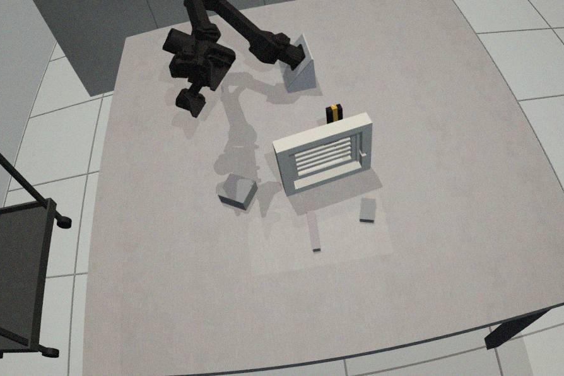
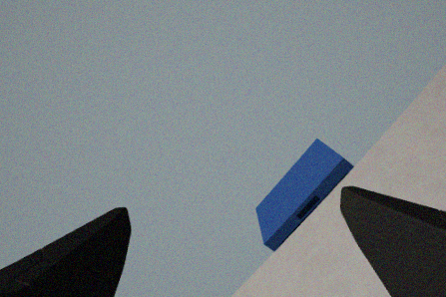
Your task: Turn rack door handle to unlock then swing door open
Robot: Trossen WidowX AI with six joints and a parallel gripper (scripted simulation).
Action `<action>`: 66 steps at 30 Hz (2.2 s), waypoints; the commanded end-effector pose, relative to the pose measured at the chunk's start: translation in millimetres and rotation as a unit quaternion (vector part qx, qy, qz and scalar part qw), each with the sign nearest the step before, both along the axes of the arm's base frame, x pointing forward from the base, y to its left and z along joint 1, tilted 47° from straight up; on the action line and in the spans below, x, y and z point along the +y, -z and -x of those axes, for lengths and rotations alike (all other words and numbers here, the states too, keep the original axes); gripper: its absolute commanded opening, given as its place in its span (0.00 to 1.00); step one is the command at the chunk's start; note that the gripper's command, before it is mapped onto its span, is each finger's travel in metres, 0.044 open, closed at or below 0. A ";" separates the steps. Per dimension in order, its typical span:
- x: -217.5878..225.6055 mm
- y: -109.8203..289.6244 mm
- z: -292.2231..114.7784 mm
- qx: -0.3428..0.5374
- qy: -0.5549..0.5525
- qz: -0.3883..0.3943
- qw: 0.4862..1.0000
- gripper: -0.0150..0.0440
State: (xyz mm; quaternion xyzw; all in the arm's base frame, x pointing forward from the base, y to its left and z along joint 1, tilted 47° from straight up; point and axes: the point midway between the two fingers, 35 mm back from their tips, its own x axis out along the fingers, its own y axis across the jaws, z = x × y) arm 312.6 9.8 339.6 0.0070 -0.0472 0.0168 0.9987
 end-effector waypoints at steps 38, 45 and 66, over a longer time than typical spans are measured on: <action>72.5 161.9 -57.1 0.440 0.054 -0.015 0.896 0.75; 84.4 189.0 -51.1 0.507 0.084 0.015 0.858 0.75; 117.0 247.1 -18.1 0.637 0.176 0.161 0.733 0.75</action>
